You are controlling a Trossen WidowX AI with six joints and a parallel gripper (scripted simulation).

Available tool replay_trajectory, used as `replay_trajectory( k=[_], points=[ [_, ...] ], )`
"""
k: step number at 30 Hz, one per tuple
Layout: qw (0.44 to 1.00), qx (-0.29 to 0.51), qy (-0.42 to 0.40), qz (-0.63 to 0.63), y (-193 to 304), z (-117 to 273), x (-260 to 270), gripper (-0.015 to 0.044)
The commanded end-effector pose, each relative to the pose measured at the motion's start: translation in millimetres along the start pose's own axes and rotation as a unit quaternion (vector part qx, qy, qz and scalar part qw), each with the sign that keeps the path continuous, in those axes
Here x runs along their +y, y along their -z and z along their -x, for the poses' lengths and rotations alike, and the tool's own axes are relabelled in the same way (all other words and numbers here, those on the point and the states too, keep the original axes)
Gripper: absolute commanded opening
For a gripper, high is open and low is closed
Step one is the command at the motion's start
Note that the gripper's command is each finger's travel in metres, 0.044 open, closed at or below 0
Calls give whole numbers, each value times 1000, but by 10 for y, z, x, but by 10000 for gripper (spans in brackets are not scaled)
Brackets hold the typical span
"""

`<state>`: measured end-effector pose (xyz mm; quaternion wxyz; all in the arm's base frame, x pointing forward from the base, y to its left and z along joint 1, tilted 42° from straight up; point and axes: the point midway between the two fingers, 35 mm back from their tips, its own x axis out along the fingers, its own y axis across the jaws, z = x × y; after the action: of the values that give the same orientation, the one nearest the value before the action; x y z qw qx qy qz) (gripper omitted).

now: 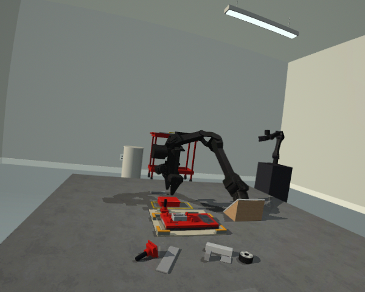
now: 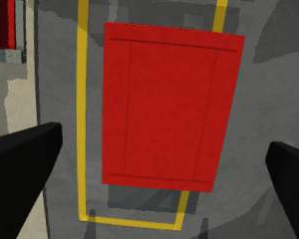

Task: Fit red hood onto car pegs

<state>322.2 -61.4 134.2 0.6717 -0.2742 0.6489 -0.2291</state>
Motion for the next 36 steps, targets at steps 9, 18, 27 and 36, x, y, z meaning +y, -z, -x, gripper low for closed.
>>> replay_trajectory(
  k=[9,18,27,36],
  points=[
    [1000,3,3,3,12,-106,-4,440],
    [1000,3,4,3,14,-171,-6,440],
    [1000,3,4,3,18,-236,-8,440],
    [1000,3,4,3,24,-300,-11,440]
  ],
)
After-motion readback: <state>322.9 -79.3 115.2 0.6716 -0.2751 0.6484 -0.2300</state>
